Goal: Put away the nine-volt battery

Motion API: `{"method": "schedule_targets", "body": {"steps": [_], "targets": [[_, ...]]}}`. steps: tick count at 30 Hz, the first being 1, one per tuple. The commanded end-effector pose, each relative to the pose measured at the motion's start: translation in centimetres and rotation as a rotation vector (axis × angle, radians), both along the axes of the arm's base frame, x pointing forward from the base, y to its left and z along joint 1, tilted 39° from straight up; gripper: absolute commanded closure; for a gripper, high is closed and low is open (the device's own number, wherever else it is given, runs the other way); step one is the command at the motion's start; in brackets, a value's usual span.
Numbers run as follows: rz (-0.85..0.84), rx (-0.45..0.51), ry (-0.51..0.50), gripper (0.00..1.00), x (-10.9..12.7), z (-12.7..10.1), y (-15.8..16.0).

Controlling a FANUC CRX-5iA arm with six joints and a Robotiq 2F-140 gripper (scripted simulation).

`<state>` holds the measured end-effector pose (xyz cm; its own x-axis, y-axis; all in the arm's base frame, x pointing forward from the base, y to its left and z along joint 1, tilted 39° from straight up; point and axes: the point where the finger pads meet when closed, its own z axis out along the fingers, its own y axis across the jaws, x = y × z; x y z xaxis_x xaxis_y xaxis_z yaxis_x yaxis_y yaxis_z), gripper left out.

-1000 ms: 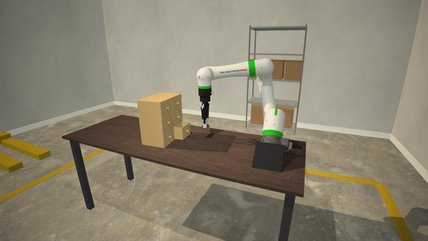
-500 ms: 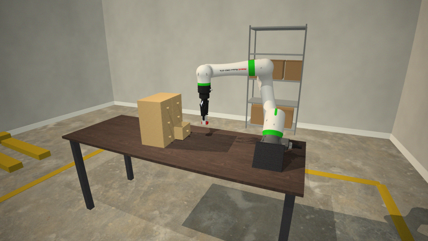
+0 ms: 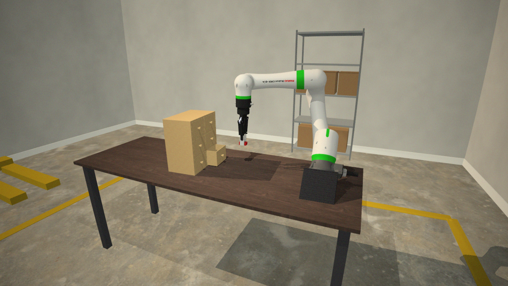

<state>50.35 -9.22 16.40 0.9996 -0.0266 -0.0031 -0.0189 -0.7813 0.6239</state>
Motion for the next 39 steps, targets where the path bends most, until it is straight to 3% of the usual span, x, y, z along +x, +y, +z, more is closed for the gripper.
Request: {"method": "schedule_targets", "body": {"steps": [1,6,9,10,24,26,27,39], "targets": [[0.07,0.001,-0.084,0.86,-0.1,-0.3,0.1],[0.245,-0.006,-0.304,0.86,-0.7,-0.6,-0.2],[0.266,-0.008,-0.333,0.86,-0.9,-0.6,-0.4],[0.341,-0.011,-0.427,0.86,-1.1,-0.6,-0.5],[0.685,-0.019,-0.857,0.86,-2.4,-1.2,-1.0],[0.685,-0.019,-0.857,0.86,-2.4,-1.2,-1.0],[0.741,-0.021,-0.925,0.86,-2.4,-1.2,-0.9],[0.747,-0.022,-0.934,0.86,-2.3,-1.1,-0.9]]}}
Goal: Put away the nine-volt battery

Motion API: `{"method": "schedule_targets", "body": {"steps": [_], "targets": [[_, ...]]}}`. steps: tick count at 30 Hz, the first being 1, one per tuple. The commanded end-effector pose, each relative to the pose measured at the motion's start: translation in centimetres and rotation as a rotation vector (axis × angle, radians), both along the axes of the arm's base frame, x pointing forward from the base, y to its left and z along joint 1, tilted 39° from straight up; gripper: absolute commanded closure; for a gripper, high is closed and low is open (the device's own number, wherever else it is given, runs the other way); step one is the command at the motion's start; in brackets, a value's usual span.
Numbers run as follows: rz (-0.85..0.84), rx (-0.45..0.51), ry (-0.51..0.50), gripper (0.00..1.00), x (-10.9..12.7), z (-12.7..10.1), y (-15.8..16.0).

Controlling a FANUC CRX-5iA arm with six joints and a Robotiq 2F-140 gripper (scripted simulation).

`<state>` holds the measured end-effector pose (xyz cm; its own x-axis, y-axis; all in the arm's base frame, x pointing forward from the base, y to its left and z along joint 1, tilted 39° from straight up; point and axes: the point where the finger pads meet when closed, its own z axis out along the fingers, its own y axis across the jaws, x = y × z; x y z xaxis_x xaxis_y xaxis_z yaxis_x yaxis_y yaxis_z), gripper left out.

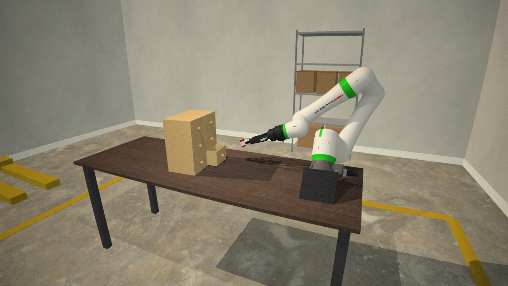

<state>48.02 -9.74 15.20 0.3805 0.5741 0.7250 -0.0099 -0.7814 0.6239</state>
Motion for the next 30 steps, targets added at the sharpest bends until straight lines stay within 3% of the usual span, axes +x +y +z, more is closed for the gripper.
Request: {"method": "schedule_targets", "body": {"steps": [1,21,30], "targets": [[-0.008,0.0,-0.002,0.86,0.0,0.1,-0.4],[-0.008,0.0,-0.002,0.86,2.2,0.0,-0.5],[-0.008,0.0,-0.002,0.86,4.9,-0.1,-0.6]]}}
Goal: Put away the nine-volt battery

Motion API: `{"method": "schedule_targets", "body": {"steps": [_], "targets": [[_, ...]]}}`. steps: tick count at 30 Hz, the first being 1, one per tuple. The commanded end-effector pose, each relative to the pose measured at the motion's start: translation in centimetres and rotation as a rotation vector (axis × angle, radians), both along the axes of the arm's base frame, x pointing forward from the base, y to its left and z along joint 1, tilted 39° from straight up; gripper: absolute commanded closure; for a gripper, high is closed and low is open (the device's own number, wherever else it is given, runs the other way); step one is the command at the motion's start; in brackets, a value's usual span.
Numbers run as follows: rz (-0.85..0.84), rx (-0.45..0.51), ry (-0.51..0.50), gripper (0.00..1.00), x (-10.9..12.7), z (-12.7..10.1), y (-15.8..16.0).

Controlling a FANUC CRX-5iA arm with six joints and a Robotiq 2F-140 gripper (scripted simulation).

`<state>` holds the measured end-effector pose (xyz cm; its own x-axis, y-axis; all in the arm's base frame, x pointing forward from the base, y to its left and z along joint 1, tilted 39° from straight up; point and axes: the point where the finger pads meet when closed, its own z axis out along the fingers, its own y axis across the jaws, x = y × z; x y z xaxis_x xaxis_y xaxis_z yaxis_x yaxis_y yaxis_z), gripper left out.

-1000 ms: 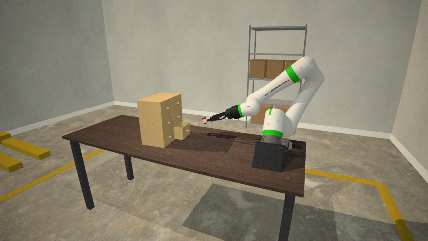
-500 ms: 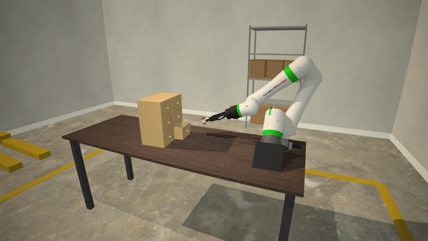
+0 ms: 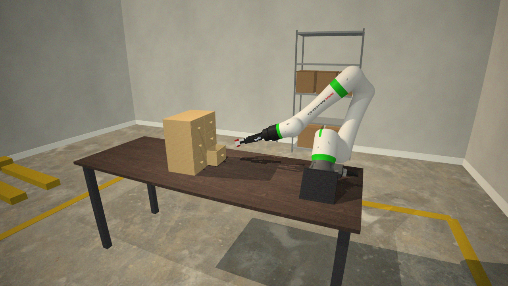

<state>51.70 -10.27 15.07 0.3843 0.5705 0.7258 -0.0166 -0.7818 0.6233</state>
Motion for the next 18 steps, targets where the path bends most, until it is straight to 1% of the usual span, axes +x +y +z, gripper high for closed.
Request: {"method": "schedule_targets", "body": {"steps": [1,6,8,18], "targets": [[-0.001,-0.001,-0.001,0.86,1.6,0.0,-0.1],[-0.001,-0.001,-0.001,0.86,3.5,0.0,-0.2],[-0.001,-0.001,-0.001,0.86,3.5,0.0,-0.2],[-0.001,-0.001,-0.001,0.86,7.7,-0.2,-0.3]]}}
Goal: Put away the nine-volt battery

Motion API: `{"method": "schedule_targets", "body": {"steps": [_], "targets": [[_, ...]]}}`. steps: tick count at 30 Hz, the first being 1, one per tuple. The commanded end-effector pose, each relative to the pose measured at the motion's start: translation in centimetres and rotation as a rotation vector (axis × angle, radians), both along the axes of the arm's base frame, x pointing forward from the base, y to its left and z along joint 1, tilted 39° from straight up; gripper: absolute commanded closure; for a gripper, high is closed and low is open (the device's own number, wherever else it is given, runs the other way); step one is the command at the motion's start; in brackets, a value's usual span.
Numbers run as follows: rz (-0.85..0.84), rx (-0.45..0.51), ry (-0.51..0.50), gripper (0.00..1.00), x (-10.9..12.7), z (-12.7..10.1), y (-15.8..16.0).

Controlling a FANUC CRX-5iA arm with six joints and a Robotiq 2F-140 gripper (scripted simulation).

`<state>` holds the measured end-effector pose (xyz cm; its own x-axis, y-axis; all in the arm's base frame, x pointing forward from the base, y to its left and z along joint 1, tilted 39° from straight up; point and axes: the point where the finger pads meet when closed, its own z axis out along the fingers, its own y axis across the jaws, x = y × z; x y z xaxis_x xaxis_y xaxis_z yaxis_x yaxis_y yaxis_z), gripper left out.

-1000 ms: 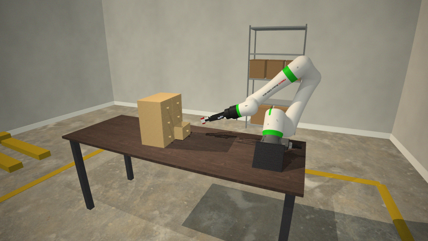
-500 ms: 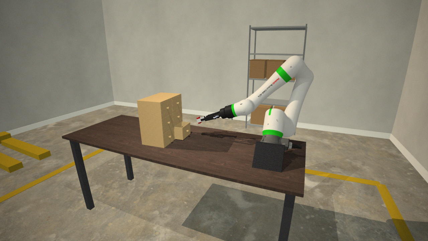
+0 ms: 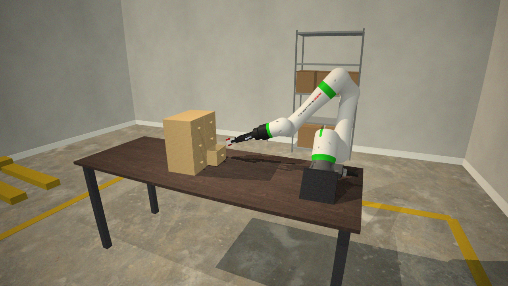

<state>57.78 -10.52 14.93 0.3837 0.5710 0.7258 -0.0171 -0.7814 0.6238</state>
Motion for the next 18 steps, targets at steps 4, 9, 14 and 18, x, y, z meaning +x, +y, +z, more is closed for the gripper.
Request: {"method": "schedule_targets", "body": {"steps": [4,9,14,18], "targets": [[-0.001,0.0,0.0,0.86,3.3,-0.1,-0.1],[-0.001,0.0,0.0,0.86,4.4,-0.1,-0.2],[-0.001,0.0,0.0,0.86,6.0,-0.2,-0.3],[-0.001,0.0,0.0,0.86,6.9,-0.2,-0.3]]}}
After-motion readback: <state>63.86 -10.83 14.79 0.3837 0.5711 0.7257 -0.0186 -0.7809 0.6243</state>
